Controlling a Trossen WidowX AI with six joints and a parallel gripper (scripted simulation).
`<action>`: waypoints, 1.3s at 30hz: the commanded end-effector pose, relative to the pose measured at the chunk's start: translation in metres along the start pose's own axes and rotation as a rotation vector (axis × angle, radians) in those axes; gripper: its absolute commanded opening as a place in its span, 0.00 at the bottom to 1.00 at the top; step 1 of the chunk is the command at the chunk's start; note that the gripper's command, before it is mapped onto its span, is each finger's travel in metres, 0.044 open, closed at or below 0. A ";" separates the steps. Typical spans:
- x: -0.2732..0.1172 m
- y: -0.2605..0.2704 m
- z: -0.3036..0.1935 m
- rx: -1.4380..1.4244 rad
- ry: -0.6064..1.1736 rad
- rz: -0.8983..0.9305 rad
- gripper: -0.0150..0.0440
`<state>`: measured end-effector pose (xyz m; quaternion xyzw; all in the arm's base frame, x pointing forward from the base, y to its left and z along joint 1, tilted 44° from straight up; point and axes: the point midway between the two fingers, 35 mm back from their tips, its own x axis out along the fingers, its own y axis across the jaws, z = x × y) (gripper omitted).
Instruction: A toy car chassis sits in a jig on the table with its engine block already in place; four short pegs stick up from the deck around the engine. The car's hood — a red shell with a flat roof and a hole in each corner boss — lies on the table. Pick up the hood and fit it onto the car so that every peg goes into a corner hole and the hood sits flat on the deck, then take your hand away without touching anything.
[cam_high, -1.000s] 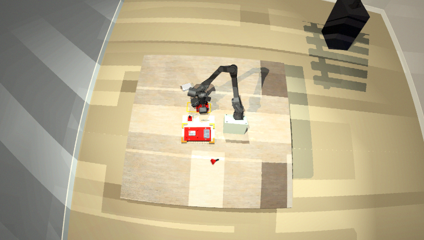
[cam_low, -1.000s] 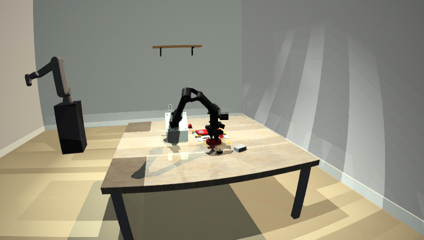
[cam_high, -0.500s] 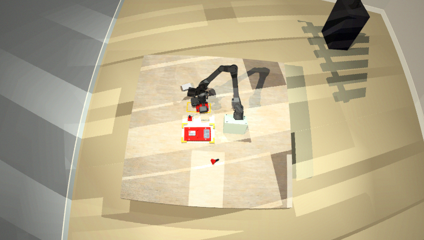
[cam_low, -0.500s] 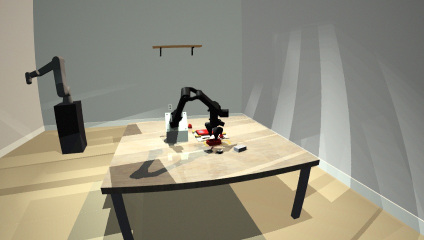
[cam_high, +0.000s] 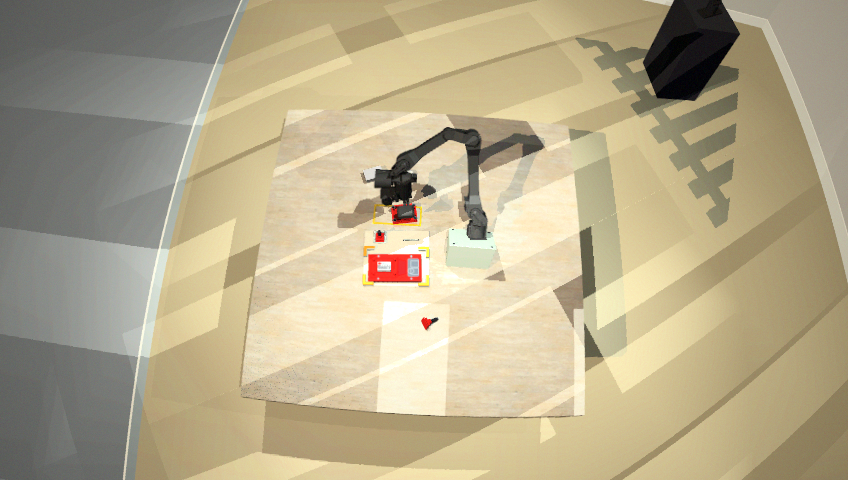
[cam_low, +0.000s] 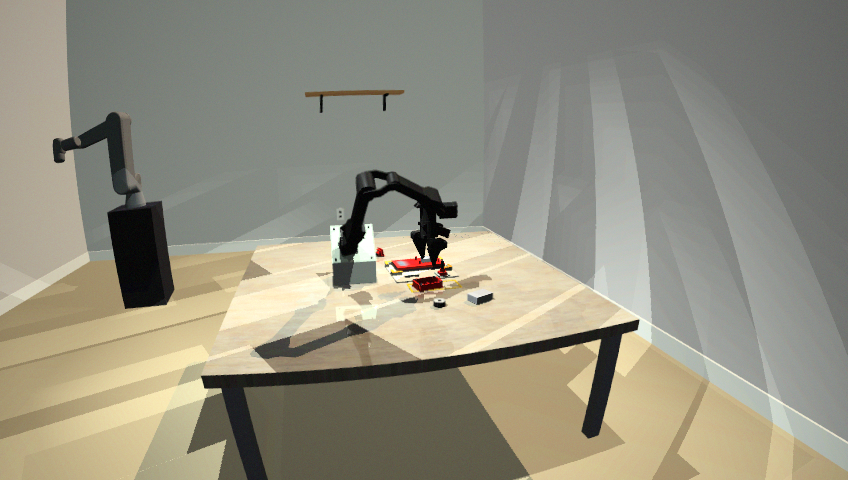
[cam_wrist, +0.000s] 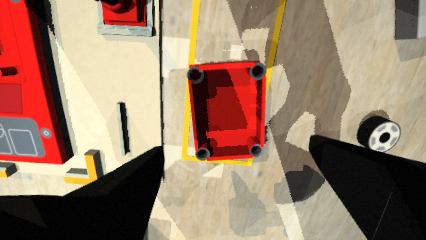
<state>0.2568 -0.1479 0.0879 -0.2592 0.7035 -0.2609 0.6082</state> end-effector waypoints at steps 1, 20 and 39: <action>0.000 0.000 0.000 -0.007 -0.002 0.000 1.00; 0.038 0.016 -0.009 0.080 -0.495 0.265 1.00; 0.020 0.002 -0.027 -0.009 -1.028 0.004 1.00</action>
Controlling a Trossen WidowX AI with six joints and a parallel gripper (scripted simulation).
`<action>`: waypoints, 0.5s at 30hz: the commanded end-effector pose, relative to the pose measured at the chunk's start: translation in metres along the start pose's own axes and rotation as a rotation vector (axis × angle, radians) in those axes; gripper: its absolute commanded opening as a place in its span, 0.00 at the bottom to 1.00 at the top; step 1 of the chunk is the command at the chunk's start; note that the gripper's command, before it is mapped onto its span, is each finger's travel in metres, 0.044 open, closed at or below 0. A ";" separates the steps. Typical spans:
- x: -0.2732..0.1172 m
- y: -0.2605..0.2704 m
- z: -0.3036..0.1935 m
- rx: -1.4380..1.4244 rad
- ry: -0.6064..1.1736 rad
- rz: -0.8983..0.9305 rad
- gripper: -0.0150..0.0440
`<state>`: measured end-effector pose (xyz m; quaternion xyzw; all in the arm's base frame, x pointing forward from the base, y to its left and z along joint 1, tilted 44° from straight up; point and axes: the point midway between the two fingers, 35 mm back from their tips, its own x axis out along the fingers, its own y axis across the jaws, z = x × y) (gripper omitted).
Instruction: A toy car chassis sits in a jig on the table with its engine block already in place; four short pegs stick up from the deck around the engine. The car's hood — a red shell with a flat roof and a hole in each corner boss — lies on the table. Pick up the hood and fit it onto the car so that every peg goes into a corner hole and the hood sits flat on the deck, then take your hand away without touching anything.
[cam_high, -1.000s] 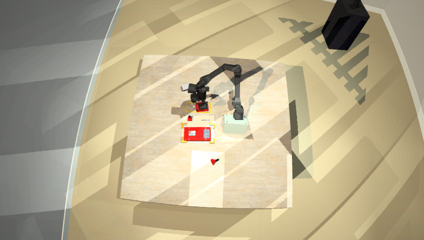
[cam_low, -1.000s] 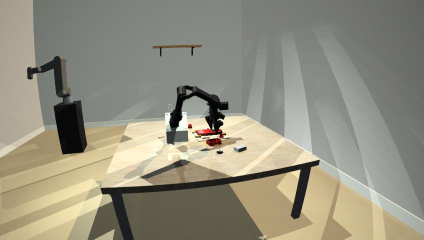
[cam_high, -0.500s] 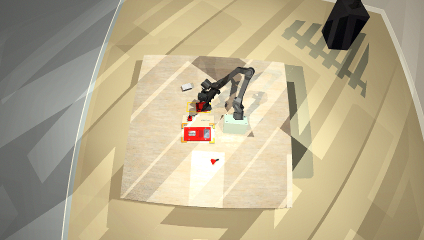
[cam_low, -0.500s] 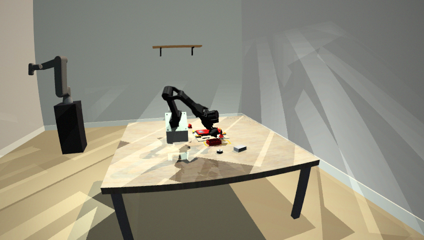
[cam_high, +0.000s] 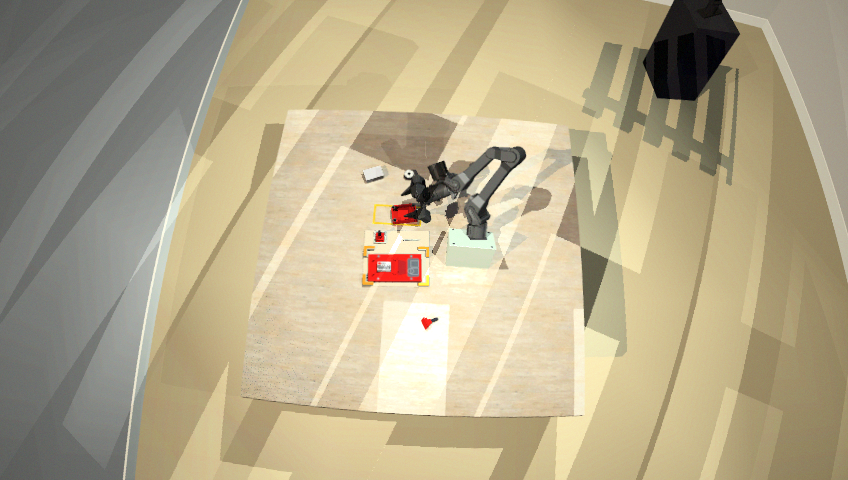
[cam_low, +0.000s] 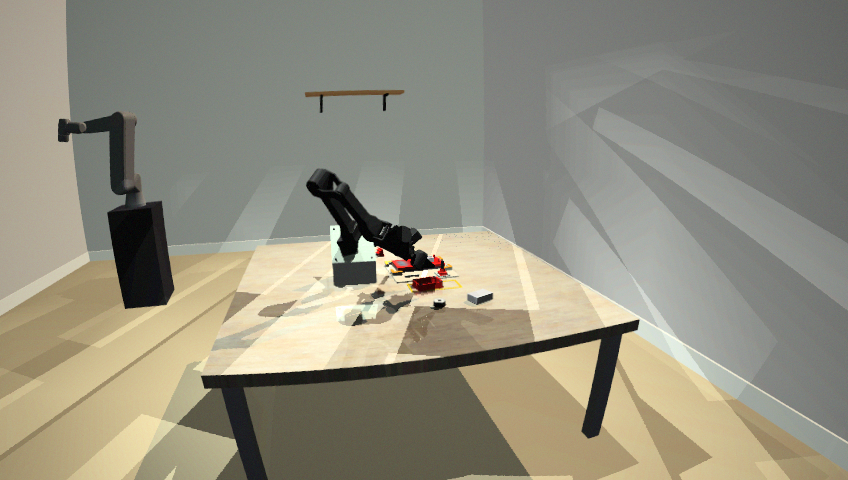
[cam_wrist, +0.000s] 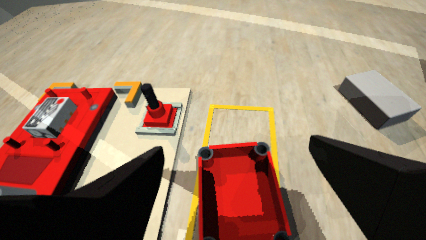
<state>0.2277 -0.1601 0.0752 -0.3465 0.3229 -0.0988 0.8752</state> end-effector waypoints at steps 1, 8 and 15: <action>-0.001 0.001 0.001 -0.017 -0.018 -0.006 1.00; 0.001 0.000 -0.002 -0.017 -0.018 -0.006 1.00; 0.004 -0.001 -0.005 -0.018 -0.017 -0.006 1.00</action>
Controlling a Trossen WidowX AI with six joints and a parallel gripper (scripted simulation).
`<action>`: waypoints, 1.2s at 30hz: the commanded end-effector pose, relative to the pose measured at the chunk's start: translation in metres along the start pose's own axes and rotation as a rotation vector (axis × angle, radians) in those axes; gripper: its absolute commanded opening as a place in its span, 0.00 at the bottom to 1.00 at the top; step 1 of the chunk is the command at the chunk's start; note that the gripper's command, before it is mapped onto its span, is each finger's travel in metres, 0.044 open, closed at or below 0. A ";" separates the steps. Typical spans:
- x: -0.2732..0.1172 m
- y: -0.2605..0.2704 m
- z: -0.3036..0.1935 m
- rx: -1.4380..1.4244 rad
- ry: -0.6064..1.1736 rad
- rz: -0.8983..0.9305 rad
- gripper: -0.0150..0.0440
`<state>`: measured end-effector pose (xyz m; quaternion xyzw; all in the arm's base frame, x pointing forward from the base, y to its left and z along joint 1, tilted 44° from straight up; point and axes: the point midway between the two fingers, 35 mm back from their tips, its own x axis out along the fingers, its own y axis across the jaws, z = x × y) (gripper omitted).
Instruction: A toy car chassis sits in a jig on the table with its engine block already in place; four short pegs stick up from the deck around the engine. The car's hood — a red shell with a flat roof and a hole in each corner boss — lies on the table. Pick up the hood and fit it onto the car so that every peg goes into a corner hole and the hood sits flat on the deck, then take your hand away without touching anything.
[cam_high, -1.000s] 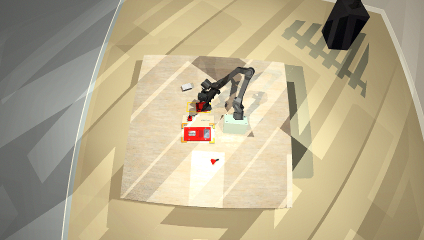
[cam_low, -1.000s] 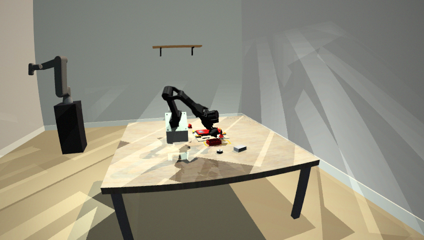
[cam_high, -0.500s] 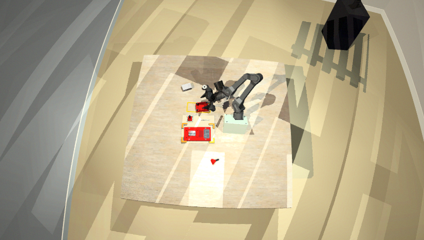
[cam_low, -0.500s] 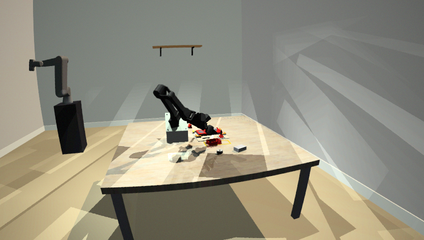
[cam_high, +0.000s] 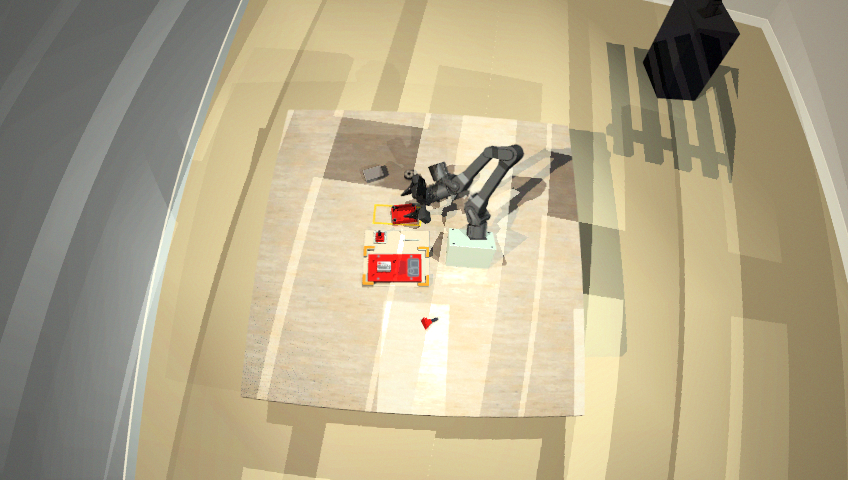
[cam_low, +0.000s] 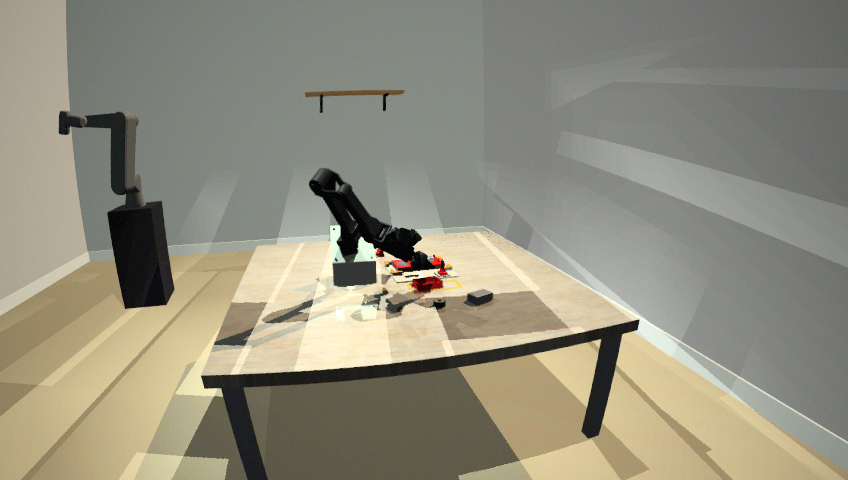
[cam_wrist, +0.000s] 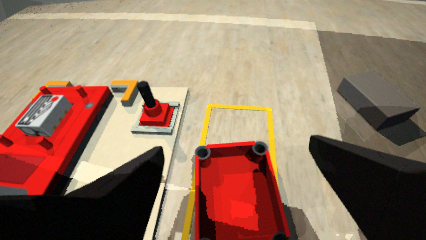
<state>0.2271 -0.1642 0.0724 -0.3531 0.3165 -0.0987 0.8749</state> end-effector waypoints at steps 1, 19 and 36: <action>0.002 0.000 -0.001 -0.007 -0.005 0.003 1.00; 0.008 -0.001 -0.011 -0.008 -0.005 0.002 1.00; 0.014 -0.001 -0.021 -0.009 -0.006 0.001 1.00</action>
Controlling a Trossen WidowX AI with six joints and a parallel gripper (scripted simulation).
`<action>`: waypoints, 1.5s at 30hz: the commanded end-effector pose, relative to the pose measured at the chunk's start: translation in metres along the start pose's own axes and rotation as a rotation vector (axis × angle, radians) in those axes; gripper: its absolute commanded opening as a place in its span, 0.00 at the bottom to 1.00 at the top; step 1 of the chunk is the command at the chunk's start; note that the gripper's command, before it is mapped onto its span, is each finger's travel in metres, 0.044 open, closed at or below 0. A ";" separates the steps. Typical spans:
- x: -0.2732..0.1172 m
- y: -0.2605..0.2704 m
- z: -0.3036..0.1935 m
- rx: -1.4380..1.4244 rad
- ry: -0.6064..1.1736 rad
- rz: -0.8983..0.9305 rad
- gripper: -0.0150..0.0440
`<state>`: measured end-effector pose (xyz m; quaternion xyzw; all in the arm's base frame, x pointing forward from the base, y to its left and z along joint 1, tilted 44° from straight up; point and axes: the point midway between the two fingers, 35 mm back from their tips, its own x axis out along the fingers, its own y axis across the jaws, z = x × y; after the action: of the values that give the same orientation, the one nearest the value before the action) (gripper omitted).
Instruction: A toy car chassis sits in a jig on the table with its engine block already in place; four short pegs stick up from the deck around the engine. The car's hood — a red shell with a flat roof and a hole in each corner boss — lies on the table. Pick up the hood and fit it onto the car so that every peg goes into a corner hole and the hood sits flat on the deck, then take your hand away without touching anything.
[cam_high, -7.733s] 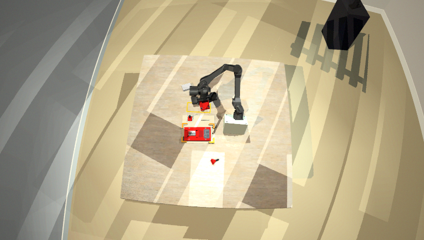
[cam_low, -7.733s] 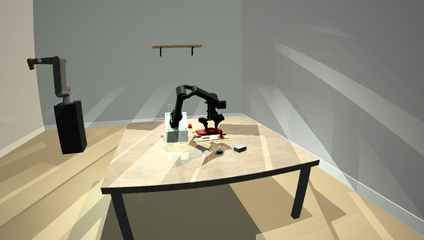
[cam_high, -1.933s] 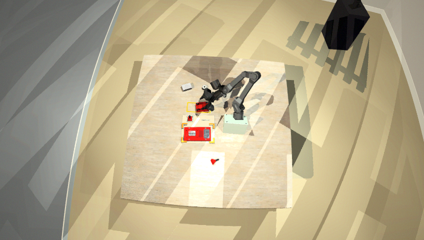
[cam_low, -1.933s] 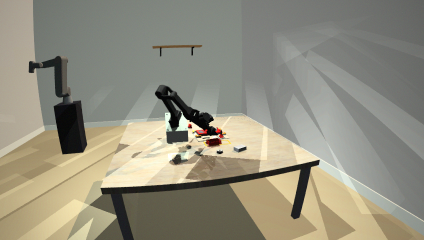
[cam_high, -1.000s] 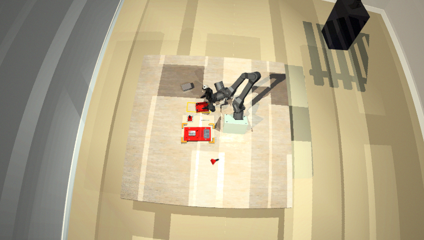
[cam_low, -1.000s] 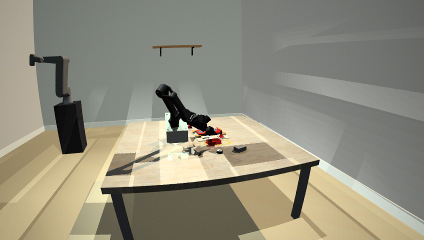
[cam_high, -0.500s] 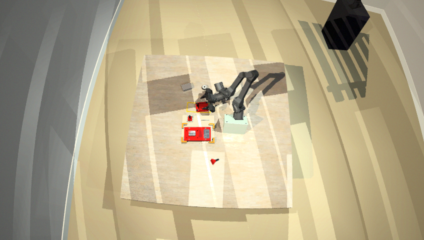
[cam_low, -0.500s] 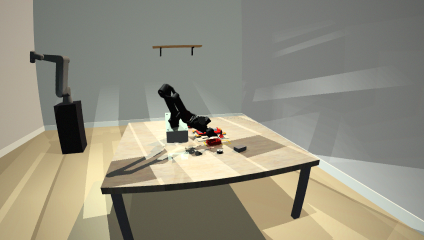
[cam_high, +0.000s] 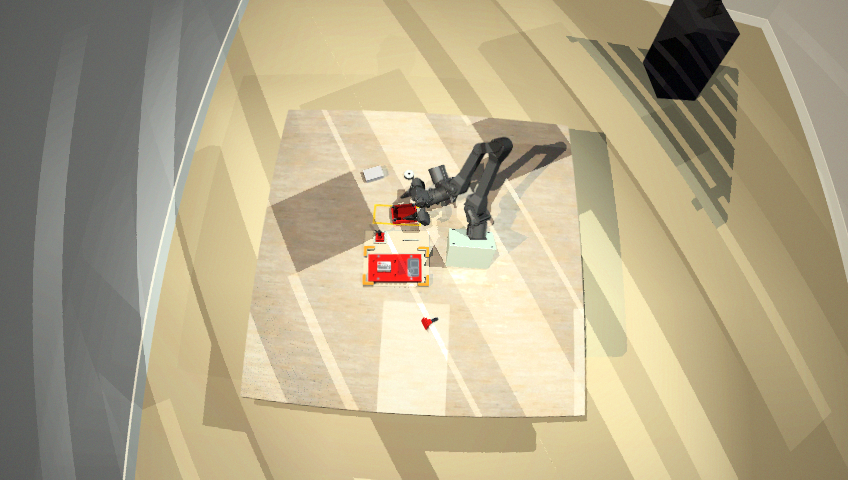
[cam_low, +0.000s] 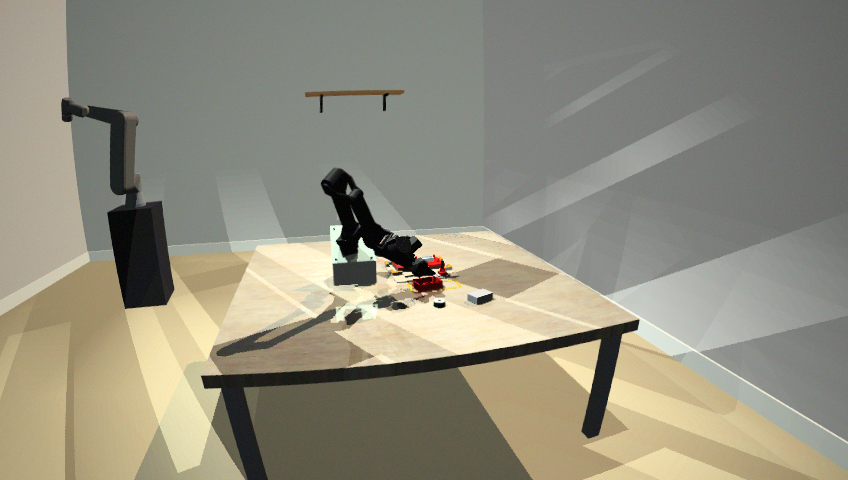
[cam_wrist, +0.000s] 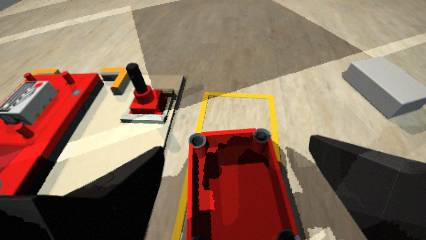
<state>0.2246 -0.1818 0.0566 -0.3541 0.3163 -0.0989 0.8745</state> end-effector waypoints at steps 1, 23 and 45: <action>0.001 0.000 -0.001 -0.007 -0.005 0.002 1.00; 0.007 0.000 -0.015 -0.008 -0.007 -0.001 1.00; 0.012 0.001 -0.025 -0.008 -0.008 -0.003 1.00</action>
<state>0.2176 -0.1999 0.0369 -0.3552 0.3146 -0.1002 0.8745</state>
